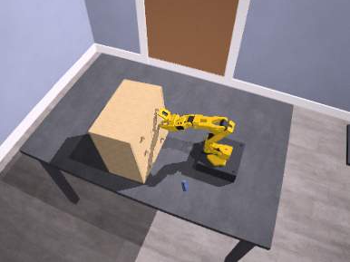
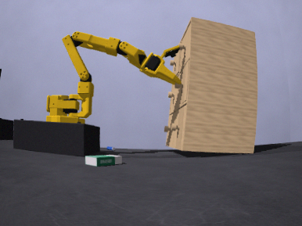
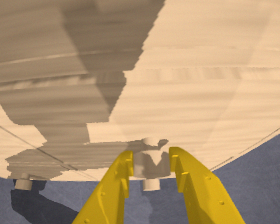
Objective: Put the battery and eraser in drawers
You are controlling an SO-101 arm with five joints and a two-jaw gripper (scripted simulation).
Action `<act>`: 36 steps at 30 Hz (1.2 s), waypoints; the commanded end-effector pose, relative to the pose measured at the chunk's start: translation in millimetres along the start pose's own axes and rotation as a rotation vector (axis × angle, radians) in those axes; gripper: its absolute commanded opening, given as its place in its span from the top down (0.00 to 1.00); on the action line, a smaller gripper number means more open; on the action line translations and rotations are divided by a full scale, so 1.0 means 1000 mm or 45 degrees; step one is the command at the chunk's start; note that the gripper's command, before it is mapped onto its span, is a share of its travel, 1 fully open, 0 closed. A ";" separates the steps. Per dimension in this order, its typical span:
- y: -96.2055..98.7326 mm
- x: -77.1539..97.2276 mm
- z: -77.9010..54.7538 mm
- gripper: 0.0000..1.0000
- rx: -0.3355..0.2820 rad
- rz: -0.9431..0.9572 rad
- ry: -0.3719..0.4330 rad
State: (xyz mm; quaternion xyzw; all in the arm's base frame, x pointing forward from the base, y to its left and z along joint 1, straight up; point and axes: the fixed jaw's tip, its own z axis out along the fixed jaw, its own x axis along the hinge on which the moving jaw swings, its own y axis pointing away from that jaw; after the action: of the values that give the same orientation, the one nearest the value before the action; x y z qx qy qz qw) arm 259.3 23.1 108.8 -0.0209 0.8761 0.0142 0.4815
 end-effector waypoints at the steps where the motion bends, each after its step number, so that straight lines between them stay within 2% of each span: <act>1: 0.004 0.010 0.006 1.00 -0.020 0.003 0.078; 12: 0.004 0.010 0.006 1.00 -0.020 0.003 0.078; 27: 0.002 0.009 -0.006 1.00 -0.013 -0.010 0.080; 36: 0.001 0.010 -0.008 1.00 -0.012 -0.011 0.081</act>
State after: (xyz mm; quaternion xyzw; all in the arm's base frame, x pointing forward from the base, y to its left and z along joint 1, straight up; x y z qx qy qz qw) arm 248.7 21.1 110.3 -0.0241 0.8840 0.0100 0.4668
